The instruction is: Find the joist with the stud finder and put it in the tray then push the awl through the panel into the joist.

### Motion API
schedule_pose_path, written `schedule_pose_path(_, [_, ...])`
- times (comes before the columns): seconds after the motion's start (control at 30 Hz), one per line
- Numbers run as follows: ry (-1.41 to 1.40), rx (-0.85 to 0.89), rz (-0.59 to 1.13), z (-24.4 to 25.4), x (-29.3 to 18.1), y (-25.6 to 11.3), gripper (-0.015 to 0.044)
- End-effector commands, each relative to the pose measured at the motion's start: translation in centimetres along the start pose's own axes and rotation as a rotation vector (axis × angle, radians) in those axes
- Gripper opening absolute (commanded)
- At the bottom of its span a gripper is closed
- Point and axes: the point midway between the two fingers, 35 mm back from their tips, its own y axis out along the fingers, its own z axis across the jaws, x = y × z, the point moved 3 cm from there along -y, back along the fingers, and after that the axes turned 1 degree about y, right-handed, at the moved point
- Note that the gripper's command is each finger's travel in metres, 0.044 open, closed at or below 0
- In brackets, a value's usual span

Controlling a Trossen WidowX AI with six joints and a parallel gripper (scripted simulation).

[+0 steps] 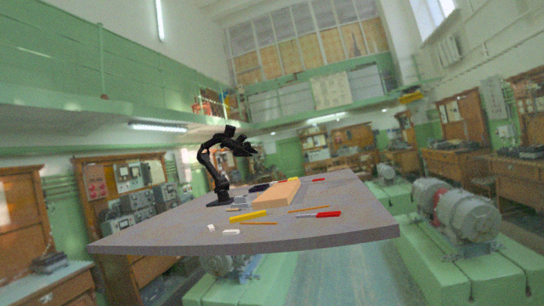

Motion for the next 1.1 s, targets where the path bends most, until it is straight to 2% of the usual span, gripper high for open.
schedule_pose_path(0.0, [0.019,-0.124,0.192,-4.4,-4.0,2.6,0.044])
schedule_pose_path(0.17, [0.048,-0.221,0.45,-9.1,-10.0,4.0,0.044])
schedule_pose_path(0.33, [0.083,-0.244,0.68,-11.8,-15.6,3.8,0.044])
schedule_pose_path(1.07, [0.084,-0.244,0.688,-12.2,-15.3,4.8,0.044])
